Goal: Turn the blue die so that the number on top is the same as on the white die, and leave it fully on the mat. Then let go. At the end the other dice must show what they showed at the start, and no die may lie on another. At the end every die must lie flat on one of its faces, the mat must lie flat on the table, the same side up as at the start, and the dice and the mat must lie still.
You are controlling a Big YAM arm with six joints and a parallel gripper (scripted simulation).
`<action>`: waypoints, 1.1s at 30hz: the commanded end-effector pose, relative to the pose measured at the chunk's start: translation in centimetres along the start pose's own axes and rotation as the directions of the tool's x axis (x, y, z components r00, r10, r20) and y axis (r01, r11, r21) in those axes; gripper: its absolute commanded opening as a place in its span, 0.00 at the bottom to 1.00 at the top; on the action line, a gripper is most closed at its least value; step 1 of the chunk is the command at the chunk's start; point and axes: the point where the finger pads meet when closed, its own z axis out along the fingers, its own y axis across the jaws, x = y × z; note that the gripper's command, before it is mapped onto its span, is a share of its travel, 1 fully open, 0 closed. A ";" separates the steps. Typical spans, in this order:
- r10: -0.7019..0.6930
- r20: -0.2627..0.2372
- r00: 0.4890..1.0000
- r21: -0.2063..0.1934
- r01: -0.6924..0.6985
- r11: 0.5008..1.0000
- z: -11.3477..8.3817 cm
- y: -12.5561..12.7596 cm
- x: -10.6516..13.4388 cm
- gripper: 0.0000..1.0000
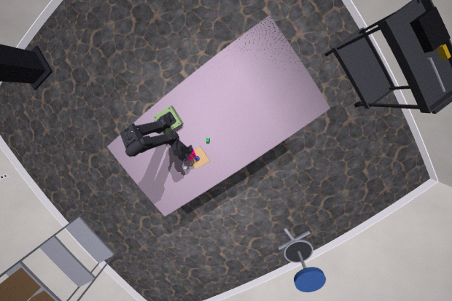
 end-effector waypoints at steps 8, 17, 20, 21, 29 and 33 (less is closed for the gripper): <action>-0.006 0.017 1.000 0.015 0.006 1.000 -0.3 -0.6 -3.9 0.39; -0.002 -0.008 1.000 0.016 0.002 1.000 -0.4 -0.7 -3.7 0.39; -0.002 -0.012 1.000 0.017 0.002 1.000 -0.5 -0.7 -3.5 0.39; -0.003 0.003 1.000 0.016 0.003 1.000 -0.5 -0.7 -4.1 0.39; -0.005 -0.061 0.998 0.013 0.006 1.000 -0.1 -0.6 -5.3 0.39; -0.005 -0.107 0.994 0.012 0.006 1.000 -0.1 -0.6 -5.7 0.39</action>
